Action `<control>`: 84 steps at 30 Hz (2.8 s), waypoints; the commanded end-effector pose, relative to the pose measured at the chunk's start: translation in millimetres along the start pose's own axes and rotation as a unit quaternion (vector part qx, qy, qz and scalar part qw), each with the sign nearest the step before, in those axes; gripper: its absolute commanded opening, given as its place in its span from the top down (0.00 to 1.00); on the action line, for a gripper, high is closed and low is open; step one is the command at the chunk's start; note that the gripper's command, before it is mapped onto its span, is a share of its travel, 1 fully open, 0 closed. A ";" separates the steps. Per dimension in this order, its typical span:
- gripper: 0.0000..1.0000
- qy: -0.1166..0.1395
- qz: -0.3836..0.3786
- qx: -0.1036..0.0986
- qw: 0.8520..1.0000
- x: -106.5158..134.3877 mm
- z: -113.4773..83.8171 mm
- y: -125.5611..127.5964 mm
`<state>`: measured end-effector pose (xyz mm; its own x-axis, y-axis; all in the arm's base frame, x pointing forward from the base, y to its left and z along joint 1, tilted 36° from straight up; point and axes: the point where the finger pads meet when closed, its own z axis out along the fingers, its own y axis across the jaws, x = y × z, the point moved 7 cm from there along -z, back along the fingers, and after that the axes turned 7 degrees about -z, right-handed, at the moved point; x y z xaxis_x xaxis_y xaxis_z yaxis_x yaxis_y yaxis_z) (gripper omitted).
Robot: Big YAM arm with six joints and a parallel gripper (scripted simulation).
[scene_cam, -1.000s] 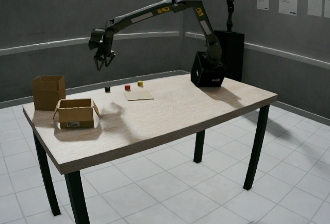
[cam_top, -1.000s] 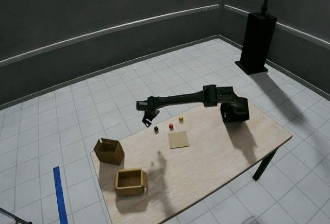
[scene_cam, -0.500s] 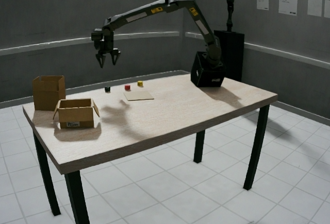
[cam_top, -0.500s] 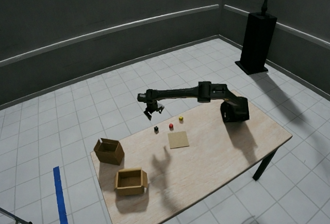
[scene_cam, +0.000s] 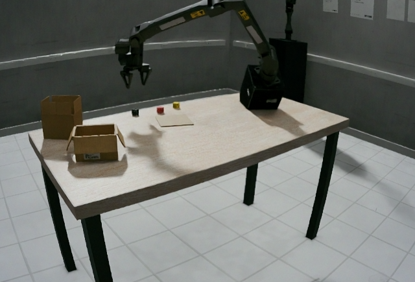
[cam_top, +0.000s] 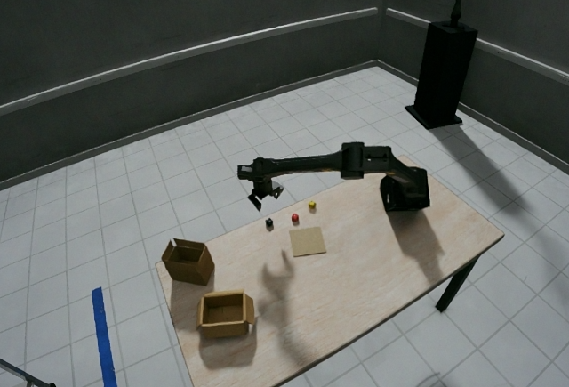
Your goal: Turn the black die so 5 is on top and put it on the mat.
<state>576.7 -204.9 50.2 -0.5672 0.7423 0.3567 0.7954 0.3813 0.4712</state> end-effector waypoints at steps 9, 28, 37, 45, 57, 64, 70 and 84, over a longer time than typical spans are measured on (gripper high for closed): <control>0.61 -0.029 -0.005 -0.021 0.999 -12.5 7.6 17.6; 0.61 -0.006 0.006 -0.005 1.000 -8.0 34.8 2.1; 0.61 -0.006 0.006 -0.005 1.000 -8.0 34.8 2.1; 0.61 -0.005 0.006 -0.004 1.000 -7.5 38.0 1.8; 0.61 0.003 0.002 0.003 1.000 -0.9 55.3 6.2; 0.61 0.003 0.004 0.003 1.000 -1.0 64.5 4.0; 0.61 0.005 0.002 0.004 1.000 0.7 74.3 5.7; 0.61 0.003 0.007 0.002 1.000 -3.3 91.5 1.4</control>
<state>594.8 -156.4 -14.8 -0.5661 0.7367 0.3700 0.7999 0.3824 0.4625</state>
